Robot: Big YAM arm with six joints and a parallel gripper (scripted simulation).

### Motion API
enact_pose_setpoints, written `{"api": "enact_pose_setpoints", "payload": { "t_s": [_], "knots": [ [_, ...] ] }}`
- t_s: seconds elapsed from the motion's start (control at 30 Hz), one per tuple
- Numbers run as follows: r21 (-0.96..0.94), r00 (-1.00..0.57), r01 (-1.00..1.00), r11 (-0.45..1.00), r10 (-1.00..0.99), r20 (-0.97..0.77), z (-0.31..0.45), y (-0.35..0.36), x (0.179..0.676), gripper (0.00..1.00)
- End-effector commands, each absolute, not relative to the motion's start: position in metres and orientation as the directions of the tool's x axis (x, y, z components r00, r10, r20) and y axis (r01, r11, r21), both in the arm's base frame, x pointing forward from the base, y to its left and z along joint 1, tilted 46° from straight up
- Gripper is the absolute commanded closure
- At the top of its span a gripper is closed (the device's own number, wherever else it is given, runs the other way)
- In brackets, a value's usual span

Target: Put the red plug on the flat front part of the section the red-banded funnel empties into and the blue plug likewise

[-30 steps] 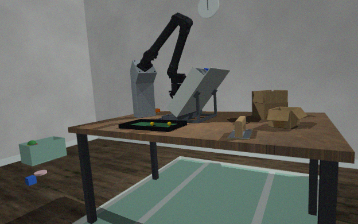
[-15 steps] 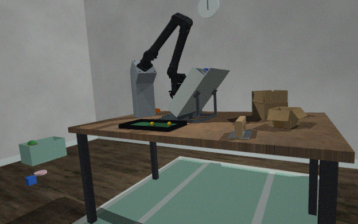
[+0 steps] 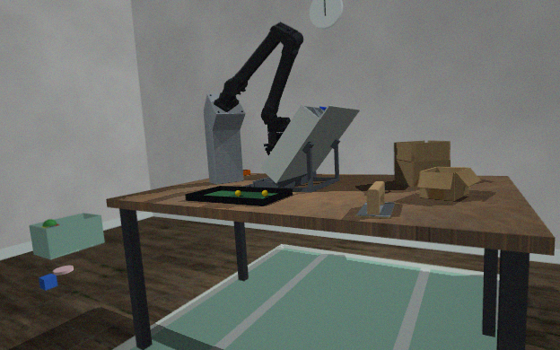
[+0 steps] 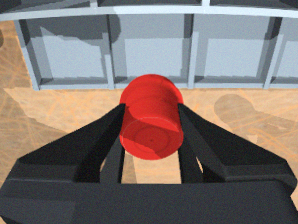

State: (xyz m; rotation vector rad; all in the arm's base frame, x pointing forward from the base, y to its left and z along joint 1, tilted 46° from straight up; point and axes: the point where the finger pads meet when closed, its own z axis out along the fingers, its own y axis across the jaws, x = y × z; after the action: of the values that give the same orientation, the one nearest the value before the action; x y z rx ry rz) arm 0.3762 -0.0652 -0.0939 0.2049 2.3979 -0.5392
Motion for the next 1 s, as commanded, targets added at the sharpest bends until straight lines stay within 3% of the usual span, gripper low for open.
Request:
{"api": "enact_pose_setpoints", "payload": {
  "t_s": [0.0,0.97],
  "knots": [
    [-0.335,-0.773,0.276,0.901,0.0,-0.635,-0.1,-0.07,0.378,1.0],
    [-0.337,-0.774,0.271,0.902,-0.004,-0.633,-0.138,-0.092,0.407,1.0]
  ]
}}
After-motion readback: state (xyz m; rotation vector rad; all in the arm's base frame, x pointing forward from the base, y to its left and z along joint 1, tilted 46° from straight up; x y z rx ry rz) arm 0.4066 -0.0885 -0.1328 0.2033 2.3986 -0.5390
